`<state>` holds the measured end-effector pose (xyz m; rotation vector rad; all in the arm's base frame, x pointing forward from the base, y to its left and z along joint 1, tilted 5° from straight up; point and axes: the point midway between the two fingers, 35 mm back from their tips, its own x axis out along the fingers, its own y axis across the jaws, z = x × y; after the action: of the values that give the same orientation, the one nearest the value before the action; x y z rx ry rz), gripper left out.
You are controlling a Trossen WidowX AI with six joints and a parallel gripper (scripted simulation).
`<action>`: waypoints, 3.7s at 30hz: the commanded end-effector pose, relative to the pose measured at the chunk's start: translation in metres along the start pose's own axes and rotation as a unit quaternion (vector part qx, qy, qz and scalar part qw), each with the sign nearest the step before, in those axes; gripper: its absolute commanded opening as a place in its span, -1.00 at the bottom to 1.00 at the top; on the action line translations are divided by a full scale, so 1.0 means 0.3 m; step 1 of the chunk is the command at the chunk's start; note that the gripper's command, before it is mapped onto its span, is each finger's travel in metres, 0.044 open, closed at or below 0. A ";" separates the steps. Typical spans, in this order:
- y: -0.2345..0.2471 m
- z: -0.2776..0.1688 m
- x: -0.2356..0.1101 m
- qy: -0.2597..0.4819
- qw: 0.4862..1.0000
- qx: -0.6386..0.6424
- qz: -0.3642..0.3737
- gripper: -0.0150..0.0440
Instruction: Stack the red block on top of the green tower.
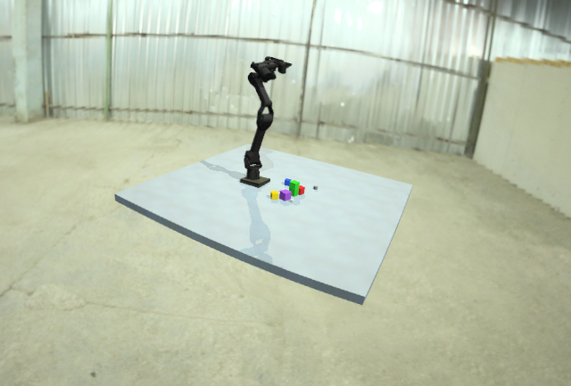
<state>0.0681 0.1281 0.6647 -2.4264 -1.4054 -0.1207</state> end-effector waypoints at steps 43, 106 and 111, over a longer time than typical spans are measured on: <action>-0.237 0.115 0.288 0.047 0.517 -0.821 0.237 1.00; 1.296 1.394 0.051 -0.120 -0.325 -0.652 -0.675 1.00; 1.319 1.459 -0.127 -0.054 -0.272 -0.624 -0.730 1.00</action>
<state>0.3663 0.0875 0.1730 -1.1129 0.9523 0.7331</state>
